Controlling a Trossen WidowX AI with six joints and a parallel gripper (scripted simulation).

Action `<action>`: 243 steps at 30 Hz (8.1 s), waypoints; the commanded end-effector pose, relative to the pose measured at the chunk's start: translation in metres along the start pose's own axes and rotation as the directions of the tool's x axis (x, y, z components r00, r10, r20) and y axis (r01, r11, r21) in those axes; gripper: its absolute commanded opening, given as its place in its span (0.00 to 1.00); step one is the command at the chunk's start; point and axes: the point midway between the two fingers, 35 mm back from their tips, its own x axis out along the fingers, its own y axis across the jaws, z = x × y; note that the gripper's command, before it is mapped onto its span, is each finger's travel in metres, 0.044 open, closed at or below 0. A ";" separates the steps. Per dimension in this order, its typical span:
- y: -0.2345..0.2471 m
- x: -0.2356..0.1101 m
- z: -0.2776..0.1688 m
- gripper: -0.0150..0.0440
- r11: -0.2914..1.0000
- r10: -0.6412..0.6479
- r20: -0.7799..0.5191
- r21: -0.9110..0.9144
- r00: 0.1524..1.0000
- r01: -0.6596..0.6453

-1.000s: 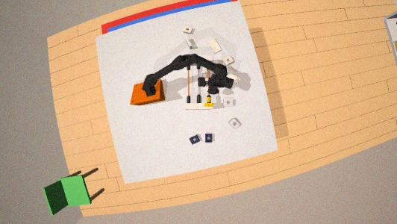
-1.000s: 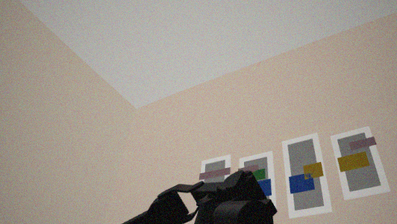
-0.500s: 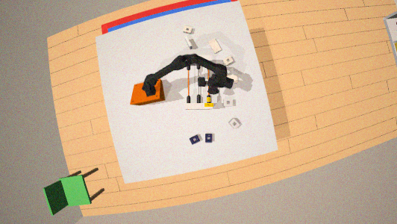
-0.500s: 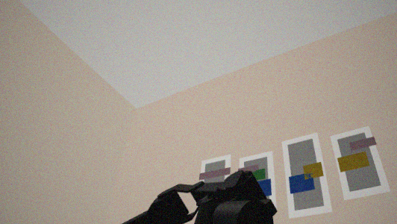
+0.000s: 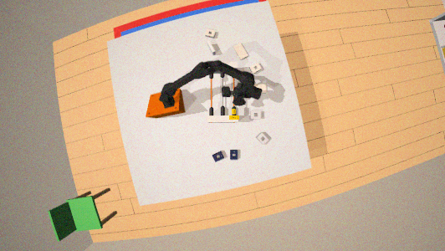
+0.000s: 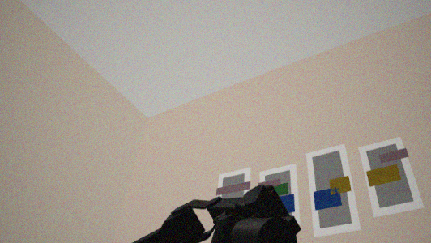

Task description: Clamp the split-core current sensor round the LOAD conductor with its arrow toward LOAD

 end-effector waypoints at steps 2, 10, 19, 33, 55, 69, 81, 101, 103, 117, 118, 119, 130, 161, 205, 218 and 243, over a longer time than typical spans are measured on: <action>0.001 0.000 0.000 0.30 1.000 0.023 0.001 0.000 1.000 -0.023; 0.002 -0.001 0.001 0.25 0.999 0.038 0.004 -0.005 0.999 -0.038; 0.000 -0.001 0.001 0.25 0.999 0.040 0.003 -0.002 0.999 -0.040; -0.001 0.000 0.001 0.25 0.999 0.040 0.003 -0.002 0.999 -0.040; 0.000 0.000 0.001 0.70 0.999 0.040 0.003 -0.002 0.999 -0.040; 0.000 0.000 0.001 0.70 0.999 0.040 0.003 -0.002 0.999 -0.040; 0.000 0.000 0.001 0.70 0.999 0.040 0.003 -0.002 0.999 -0.040; 0.000 0.000 0.001 0.54 0.999 0.040 0.003 -0.001 0.999 -0.040; 0.000 0.000 0.001 0.52 0.999 0.040 0.003 -0.001 0.999 -0.040; 0.001 -0.001 0.002 0.25 0.996 0.084 0.006 -0.007 0.996 -0.084; 0.001 -0.001 0.002 0.25 0.996 0.084 0.006 -0.007 0.996 -0.084; 0.001 -0.001 0.002 0.25 0.996 0.084 0.006 -0.007 0.996 -0.084; 0.001 -0.001 0.002 0.25 0.999 0.048 0.007 -0.006 0.999 -0.048; 0.000 0.001 0.002 0.25 1.000 -0.001 0.005 -0.003 1.000 0.001; 0.000 0.000 0.002 0.70 1.000 0.000 0.003 0.002 1.000 0.000; 0.000 0.000 0.002 1.00 1.000 0.000 0.003 0.002 1.000 0.000; -0.031 -0.110 0.043 1.00 0.759 0.505 -0.110 -0.414 0.856 -0.502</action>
